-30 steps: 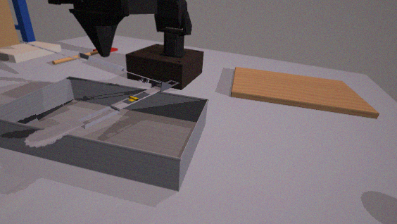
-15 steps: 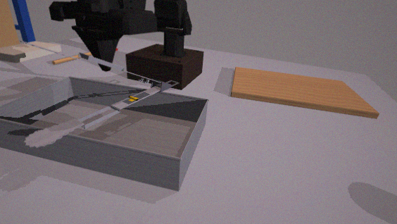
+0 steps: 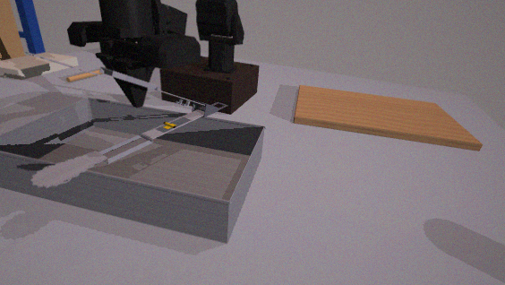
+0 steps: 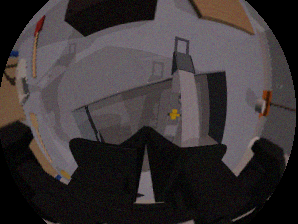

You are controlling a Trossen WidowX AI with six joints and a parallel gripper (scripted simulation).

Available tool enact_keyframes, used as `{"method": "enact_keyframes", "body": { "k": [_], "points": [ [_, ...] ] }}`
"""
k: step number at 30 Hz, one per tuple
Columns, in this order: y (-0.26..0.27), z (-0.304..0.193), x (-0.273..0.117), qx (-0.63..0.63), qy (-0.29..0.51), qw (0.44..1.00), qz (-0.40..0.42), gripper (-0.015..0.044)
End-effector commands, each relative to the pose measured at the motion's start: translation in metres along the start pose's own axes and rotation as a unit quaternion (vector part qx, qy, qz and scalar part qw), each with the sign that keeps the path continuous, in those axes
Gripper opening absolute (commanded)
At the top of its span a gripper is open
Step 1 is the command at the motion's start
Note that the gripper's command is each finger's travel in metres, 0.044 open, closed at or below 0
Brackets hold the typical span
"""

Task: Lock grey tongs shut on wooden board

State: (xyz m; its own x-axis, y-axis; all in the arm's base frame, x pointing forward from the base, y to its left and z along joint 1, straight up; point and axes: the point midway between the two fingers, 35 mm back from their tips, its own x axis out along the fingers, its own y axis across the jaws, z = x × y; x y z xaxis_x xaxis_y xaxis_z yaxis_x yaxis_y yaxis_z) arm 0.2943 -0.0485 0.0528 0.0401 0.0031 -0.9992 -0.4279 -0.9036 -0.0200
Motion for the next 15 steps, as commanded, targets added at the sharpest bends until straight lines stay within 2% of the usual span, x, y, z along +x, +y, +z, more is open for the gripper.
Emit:
{"method": "enact_keyframes", "body": {
  "k": [1, 15],
  "points": [
    [0.001, 0.001, 0.006, -0.002, -0.001, 1.0, 0.003, -0.015],
    [-0.01, 0.0, 0.005, -0.002, -0.001, 1.0, 0.003, -0.015]
  ]
}}
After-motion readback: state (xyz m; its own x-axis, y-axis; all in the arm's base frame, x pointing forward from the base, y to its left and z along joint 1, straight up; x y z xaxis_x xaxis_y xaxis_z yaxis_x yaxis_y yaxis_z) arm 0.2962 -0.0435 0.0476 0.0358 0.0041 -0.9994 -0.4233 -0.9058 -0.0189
